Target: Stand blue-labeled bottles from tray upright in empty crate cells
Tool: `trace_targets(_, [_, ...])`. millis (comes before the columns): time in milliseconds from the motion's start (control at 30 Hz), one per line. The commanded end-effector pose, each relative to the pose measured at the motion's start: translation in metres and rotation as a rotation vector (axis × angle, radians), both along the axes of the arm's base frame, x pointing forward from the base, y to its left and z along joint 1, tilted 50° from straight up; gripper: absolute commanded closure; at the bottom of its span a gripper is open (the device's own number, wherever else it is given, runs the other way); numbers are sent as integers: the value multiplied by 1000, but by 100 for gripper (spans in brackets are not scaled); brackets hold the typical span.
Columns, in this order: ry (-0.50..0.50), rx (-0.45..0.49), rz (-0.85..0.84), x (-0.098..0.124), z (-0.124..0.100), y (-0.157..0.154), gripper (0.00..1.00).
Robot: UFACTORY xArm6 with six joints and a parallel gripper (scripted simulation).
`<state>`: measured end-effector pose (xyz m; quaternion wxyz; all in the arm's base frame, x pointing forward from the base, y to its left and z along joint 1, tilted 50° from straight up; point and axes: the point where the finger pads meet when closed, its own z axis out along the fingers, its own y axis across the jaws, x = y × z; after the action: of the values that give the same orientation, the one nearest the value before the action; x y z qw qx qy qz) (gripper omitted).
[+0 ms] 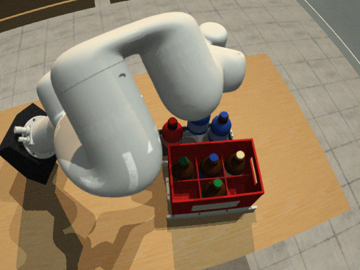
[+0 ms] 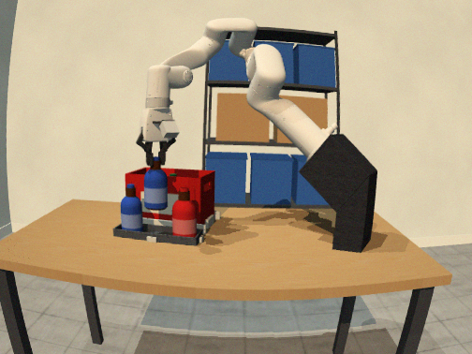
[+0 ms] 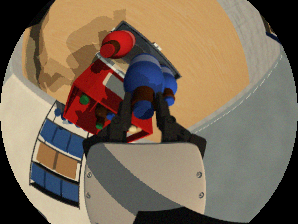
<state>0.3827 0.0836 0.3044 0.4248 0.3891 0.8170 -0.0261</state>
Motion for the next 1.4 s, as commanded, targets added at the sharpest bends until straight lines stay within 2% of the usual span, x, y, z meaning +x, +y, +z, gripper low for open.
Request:
trace_targets(0, [-3, 2, 1, -3, 4, 2, 100])
trace_targets(800, [-3, 2, 1, -19, 19, 11, 100])
trace_targets(1367, [-3, 2, 1, -21, 22, 13, 100])
